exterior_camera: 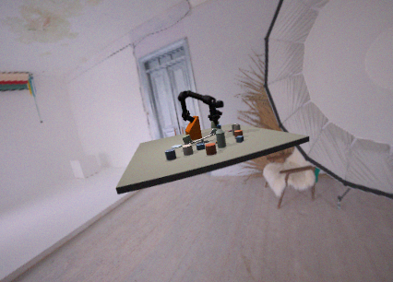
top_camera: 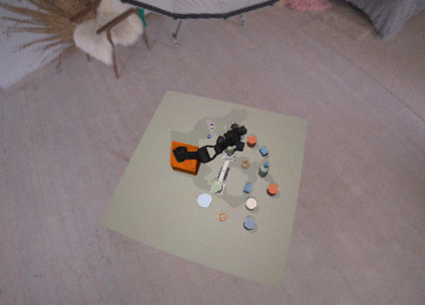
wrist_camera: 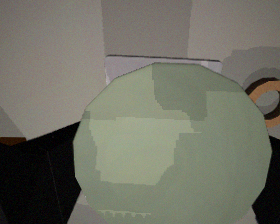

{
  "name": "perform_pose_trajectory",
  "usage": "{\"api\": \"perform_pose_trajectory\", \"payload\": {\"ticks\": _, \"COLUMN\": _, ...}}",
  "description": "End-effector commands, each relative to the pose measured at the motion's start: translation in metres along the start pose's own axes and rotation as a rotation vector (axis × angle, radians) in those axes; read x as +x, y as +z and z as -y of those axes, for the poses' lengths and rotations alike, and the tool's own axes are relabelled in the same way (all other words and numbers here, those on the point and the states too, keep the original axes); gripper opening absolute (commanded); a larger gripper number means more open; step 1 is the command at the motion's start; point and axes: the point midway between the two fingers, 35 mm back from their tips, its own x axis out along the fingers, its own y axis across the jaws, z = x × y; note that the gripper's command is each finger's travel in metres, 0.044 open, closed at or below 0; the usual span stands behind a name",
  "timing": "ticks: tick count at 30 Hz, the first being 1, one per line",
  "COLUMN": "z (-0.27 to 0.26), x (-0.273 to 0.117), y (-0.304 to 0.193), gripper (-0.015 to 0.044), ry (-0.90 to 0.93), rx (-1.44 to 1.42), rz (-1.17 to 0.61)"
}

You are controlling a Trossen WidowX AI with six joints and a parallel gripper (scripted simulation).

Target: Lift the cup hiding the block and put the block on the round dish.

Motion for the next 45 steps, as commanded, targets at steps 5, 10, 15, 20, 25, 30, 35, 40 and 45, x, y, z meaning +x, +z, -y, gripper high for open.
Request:
{"api": "perform_pose_trajectory", "payload": {"ticks": 5, "z": 0.002, "x": -0.015, "y": -0.001, "gripper": 0.0, "ry": -0.009, "rx": 0.011, "rz": 0.01}}
{"api": "perform_pose_trajectory", "payload": {"ticks": 10, "z": 0.002, "x": -0.021, "y": -0.001, "gripper": 0.0, "ry": -0.008, "rx": 0.011, "rz": 0.01}}
{"api": "perform_pose_trajectory", "payload": {"ticks": 15, "z": 0.001, "x": -0.028, "y": -0.002, "gripper": 0.0, "ry": -0.008, "rx": 0.012, "rz": 0.009}}
{"api": "perform_pose_trajectory", "payload": {"ticks": 20, "z": 0.0, "x": -0.034, "y": -0.002, "gripper": 0.0, "ry": -0.008, "rx": 0.012, "rz": 0.008}}
{"api": "perform_pose_trajectory", "payload": {"ticks": 25, "z": -0.001, "x": -0.041, "y": -0.003, "gripper": 0.0, "ry": -0.008, "rx": 0.012, "rz": 0.007}}
{"api": "perform_pose_trajectory", "payload": {"ticks": 30, "z": -0.002, "x": -0.046, "y": -0.004, "gripper": 0.0, "ry": -0.008, "rx": 0.012, "rz": 0.006}}
{"api": "perform_pose_trajectory", "payload": {"ticks": 35, "z": -0.005, "x": -0.041, "y": -0.003, "gripper": 0.0, "ry": 0.002, "rx": 0.002, "rz": -0.006}}
{"api": "perform_pose_trajectory", "payload": {"ticks": 40, "z": -0.005, "x": -0.041, "y": -0.003, "gripper": 0.0, "ry": 0.002, "rx": 0.002, "rz": -0.006}}
{"api": "perform_pose_trajectory", "payload": {"ticks": 45, "z": -0.005, "x": -0.041, "y": -0.003, "gripper": 0.0, "ry": 0.002, "rx": 0.002, "rz": -0.006}}
